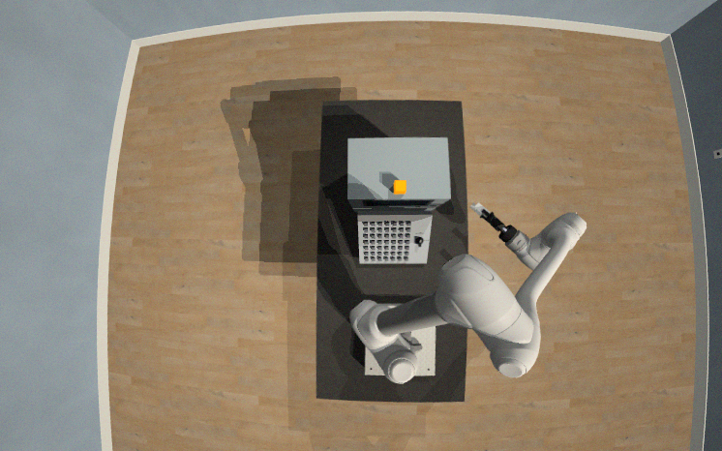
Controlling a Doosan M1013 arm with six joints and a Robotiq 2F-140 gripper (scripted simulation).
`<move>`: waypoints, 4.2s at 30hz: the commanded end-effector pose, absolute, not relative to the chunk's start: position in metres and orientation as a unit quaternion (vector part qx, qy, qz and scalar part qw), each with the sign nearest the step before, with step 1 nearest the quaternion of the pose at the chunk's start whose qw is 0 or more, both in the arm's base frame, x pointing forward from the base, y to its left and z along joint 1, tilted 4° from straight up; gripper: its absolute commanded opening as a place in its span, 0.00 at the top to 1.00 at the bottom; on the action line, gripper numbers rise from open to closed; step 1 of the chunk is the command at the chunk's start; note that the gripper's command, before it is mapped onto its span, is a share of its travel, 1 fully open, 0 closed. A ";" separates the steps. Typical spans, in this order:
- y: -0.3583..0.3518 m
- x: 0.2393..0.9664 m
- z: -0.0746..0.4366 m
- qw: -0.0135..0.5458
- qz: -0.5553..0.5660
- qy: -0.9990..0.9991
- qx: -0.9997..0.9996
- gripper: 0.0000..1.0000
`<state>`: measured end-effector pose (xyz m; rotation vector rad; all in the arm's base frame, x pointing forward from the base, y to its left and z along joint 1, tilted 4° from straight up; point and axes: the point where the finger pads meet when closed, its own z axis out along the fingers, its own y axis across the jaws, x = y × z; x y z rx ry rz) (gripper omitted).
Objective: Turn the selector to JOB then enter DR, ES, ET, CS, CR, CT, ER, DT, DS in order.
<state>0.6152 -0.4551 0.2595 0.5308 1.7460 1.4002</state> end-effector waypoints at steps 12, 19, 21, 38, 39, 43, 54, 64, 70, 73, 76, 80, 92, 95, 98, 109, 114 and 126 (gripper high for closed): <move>-0.455 0.615 0.260 0.408 0.556 0.693 0.211 0.00; -0.455 0.615 0.264 0.408 0.556 0.693 0.211 0.00; -0.455 0.614 0.284 0.408 0.556 0.693 0.211 0.00; -0.447 0.598 0.501 0.409 0.550 0.699 0.202 0.00; -0.443 0.597 0.501 0.410 0.546 0.705 0.195 0.00; -0.414 0.586 0.500 0.414 0.503 0.748 0.130 0.00; -0.245 0.526 0.493 0.392 0.275 0.864 -0.154 0.00; -0.092 0.472 0.487 0.326 0.046 0.863 -0.384 0.00; -0.055 0.458 0.485 0.277 -0.075 0.826 -0.486 0.00; -0.043 0.454 0.485 0.250 -0.134 0.798 -0.532 0.00; -0.036 0.452 0.485 0.219 -0.197 0.761 -0.577 0.00; -0.034 0.451 0.484 0.198 -0.243 0.732 -0.605 0.00; -0.037 0.461 0.341 0.198 -0.243 0.732 -0.605 0.00; -0.038 0.465 0.282 0.198 -0.243 0.732 -0.605 0.00; -0.039 0.469 0.223 0.198 -0.243 0.732 -0.605 0.00; -0.039 0.470 0.200 0.198 -0.243 0.732 -0.605 1.00; -0.039 0.470 0.200 0.198 -0.243 0.732 -0.605 1.00; -0.039 0.470 0.200 0.198 -0.243 0.732 -0.605 1.00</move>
